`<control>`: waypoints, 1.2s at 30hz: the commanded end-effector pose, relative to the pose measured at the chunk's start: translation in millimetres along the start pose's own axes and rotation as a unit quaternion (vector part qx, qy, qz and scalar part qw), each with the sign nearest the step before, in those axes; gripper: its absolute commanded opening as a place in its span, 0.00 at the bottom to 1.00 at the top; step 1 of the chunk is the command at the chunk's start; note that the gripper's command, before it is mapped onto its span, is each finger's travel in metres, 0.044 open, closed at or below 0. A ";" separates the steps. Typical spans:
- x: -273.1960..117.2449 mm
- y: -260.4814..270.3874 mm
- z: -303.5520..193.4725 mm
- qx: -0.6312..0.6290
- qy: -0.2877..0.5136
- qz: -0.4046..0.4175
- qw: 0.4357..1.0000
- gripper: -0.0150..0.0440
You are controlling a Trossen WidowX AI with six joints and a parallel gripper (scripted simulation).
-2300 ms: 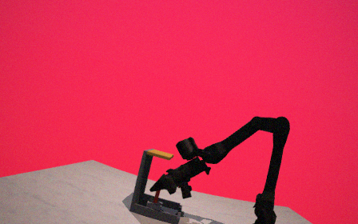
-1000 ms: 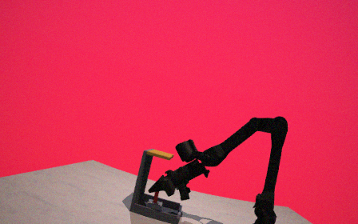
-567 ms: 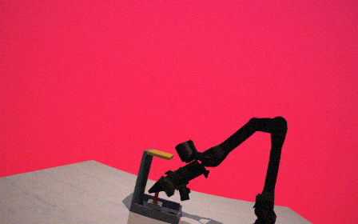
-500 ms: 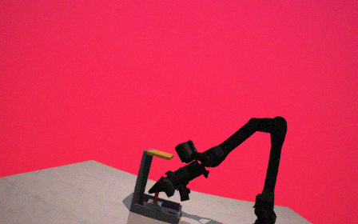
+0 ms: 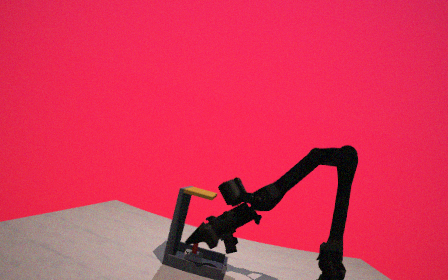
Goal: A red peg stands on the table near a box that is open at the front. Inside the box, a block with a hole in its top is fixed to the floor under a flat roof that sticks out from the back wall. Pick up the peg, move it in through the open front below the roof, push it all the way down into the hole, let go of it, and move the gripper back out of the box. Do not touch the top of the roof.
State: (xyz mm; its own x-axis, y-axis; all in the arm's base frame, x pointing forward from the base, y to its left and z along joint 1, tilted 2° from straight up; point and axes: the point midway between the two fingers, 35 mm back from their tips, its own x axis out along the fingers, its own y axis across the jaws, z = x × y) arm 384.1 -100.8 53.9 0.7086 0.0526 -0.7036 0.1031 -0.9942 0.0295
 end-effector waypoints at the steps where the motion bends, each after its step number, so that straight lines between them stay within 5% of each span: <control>1: -0.5 0.2 -1.1 -0.001 0.001 0.000 1.000 0.52; 4: -0.5 0.2 -1.1 -0.001 0.001 0.000 1.000 0.63; 36: -47.0 0.2 -16.5 0.005 -0.010 -0.002 1.000 0.63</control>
State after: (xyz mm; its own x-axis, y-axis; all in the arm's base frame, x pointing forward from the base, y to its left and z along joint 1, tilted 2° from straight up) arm 363.9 -102.2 91.7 0.6905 0.0538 -0.7213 0.0934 -0.9955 0.0151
